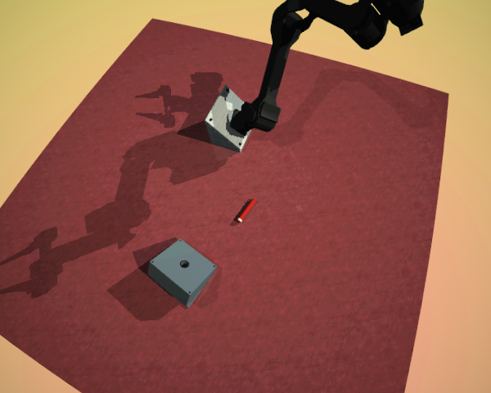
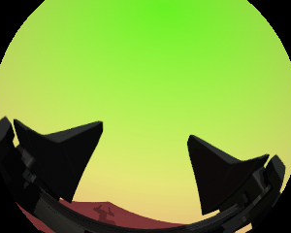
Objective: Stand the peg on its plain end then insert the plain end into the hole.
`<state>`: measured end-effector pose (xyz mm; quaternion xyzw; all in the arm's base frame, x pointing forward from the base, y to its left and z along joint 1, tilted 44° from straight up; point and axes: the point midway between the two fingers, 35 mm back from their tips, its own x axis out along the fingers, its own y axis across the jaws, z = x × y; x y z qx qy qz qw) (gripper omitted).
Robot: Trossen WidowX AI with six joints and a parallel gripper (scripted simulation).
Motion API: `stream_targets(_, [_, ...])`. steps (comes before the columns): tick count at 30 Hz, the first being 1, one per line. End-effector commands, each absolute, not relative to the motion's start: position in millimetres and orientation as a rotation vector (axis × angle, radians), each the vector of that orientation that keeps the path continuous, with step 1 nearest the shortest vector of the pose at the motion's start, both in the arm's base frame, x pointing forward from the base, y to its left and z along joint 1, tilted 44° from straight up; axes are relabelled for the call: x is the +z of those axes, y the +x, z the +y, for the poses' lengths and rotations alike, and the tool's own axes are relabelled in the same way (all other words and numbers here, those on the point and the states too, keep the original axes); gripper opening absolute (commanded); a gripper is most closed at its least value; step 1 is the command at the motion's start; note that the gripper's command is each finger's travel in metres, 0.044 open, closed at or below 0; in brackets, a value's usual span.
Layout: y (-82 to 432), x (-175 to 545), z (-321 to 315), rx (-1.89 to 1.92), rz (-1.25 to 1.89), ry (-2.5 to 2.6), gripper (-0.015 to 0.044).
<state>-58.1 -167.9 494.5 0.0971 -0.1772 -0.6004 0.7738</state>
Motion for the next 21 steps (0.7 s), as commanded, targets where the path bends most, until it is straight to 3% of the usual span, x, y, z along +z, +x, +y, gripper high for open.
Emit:
stream_targets(1, [-58,495,-168,-1.301,-0.384,0.207,0.0426])
stream_targets(21, [26,544,-133,-1.244,-0.368,-0.267,0.044])
